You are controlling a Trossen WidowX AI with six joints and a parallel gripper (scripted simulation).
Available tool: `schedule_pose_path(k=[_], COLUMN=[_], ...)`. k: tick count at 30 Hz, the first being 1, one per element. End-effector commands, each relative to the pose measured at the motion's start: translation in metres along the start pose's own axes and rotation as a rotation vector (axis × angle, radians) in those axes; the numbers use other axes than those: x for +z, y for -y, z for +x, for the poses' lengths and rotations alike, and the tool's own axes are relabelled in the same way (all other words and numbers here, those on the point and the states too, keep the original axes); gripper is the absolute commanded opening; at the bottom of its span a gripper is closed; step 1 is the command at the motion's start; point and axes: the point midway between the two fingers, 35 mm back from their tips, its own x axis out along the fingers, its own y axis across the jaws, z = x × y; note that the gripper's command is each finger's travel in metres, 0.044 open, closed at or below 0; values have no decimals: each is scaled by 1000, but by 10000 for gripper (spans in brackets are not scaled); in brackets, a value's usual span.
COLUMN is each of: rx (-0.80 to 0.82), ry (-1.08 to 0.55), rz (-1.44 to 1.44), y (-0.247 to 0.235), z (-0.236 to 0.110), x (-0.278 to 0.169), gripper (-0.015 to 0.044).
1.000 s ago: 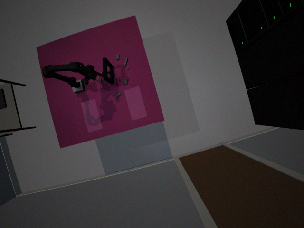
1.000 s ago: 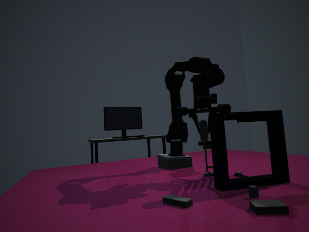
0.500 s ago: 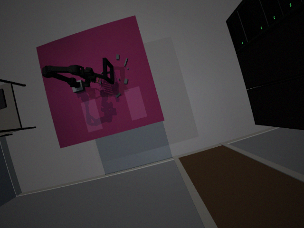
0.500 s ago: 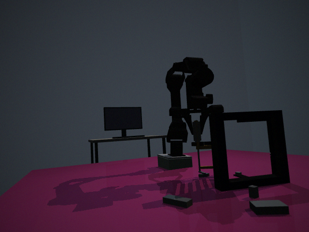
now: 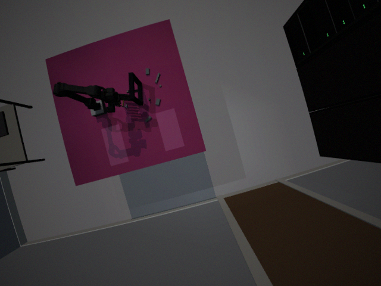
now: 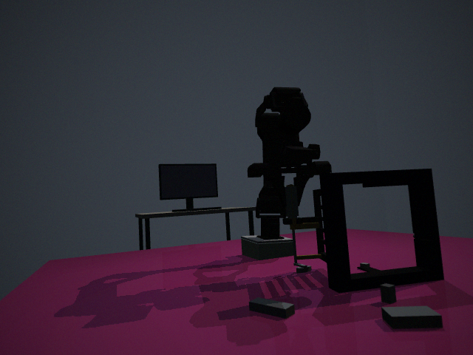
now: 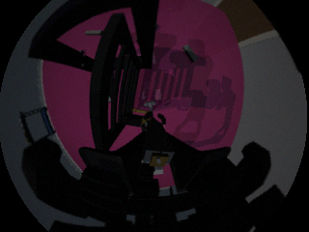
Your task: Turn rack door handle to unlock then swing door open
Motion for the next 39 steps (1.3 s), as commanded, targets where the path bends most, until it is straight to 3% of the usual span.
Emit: schedule_pose_path(k=[1, 24, 34, 39], rx=[9, 7, 7, 7], ry=[2, 3, 3, 3], rz=[-64, -197, -197, -197], y=[4, 22, 22, 22], z=[0, 0, 0, -3], x=[2, 7, 7, 8], gripper=[28, 28, 291, 300])
